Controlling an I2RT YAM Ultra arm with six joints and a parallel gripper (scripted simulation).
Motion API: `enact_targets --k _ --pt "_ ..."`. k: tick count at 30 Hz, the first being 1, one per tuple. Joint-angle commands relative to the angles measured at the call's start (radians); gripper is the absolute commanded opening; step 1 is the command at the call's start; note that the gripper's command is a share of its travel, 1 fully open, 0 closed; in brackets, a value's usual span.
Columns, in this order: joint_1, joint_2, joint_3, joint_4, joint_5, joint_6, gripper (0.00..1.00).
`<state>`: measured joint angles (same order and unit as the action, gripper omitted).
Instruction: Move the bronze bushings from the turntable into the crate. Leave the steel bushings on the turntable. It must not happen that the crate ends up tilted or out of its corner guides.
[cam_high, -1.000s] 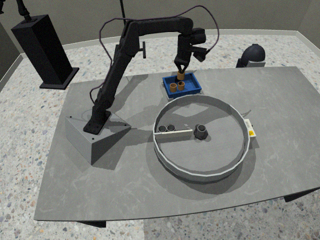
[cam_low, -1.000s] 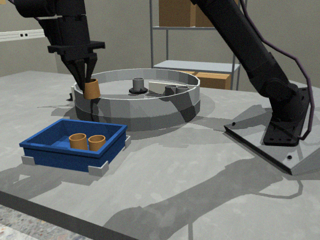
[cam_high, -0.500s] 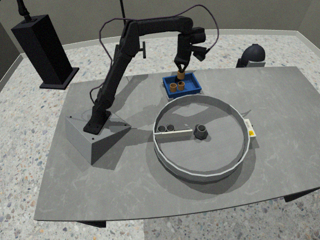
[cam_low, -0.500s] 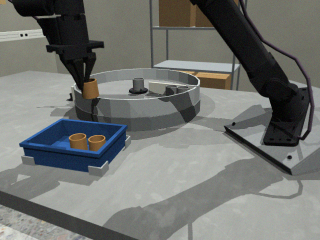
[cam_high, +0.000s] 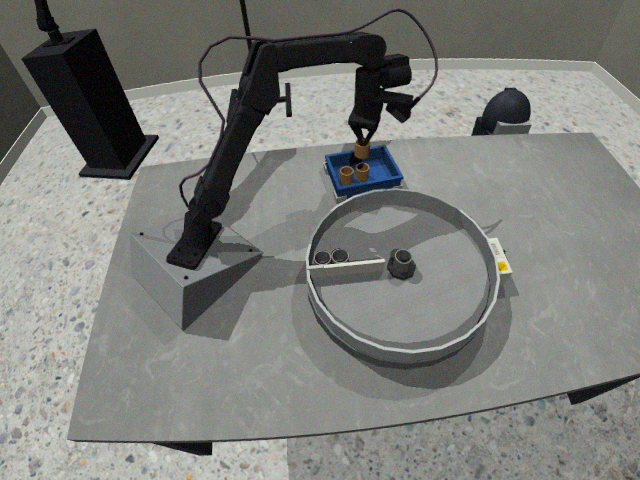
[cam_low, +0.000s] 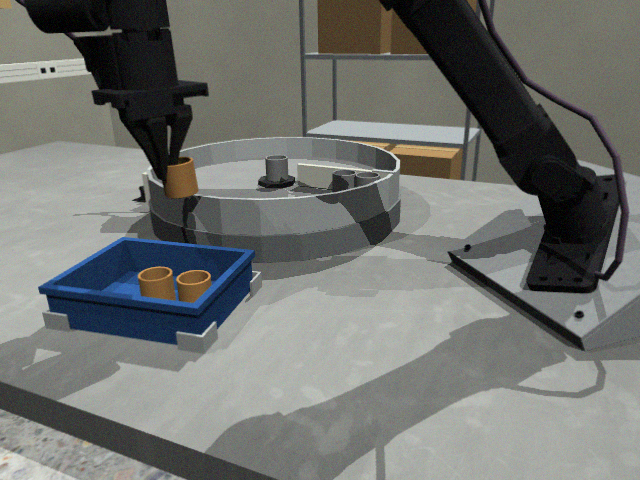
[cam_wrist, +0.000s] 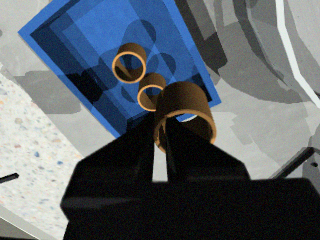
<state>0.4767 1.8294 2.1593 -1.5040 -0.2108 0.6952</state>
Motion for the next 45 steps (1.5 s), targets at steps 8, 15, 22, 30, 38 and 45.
enact_targets --k 8,15,22,30,38,45 --pt "-0.009 -0.012 0.038 -0.005 0.015 0.005 0.00" --pt "0.004 -0.033 -0.022 0.031 0.016 0.011 0.00" --pt "0.004 -0.042 -0.117 0.117 0.021 0.024 0.00" --pt "0.045 -0.025 -0.275 0.282 0.031 0.048 0.00" --pt "0.035 -0.042 -0.256 0.306 0.033 0.052 0.00" --pt "0.035 -0.027 -0.255 0.300 0.033 0.046 0.00"
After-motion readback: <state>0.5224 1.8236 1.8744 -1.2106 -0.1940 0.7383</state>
